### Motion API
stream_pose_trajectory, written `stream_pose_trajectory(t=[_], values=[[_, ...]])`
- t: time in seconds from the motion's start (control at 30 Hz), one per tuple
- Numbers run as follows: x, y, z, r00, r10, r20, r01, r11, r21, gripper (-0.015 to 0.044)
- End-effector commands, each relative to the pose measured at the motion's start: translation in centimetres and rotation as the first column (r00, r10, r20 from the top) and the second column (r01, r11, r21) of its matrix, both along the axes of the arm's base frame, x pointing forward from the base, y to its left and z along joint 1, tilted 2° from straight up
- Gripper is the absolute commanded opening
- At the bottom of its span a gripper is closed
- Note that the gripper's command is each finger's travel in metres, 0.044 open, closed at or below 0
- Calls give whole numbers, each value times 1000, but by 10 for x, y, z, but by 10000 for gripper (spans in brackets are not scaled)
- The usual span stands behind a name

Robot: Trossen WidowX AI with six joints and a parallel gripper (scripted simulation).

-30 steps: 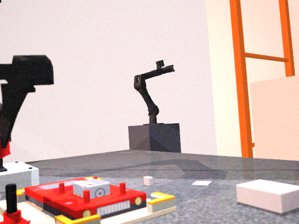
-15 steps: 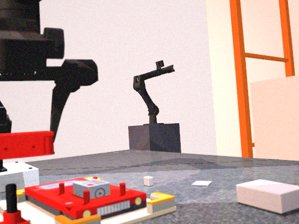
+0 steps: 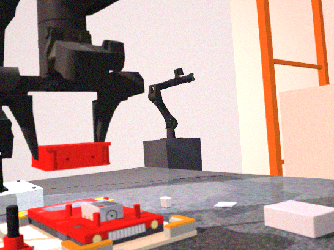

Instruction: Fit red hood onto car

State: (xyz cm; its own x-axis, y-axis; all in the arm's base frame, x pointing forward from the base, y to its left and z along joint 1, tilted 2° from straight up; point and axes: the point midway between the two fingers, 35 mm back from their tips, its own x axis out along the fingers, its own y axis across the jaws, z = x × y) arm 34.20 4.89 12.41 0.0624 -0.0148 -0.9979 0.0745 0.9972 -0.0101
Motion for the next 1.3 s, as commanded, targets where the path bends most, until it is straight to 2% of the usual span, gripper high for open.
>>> stream_pose_trajectory(t=[0.0, 0.4, 0.63, 0.9, 1.27], values=[[-5, 15, 0, 999, 46, 4, -46, 999, -5, 0], [-19, 50, -1, 990, 138, -2, -138, 990, -10, 0], [-17, 48, -11, 990, 139, -2, -139, 990, -10, 0], [-14, 47, -47, 990, 139, -2, -139, 990, -10, 0], [-17, 48, -51, 990, 139, -2, -139, 990, -10, 0]])
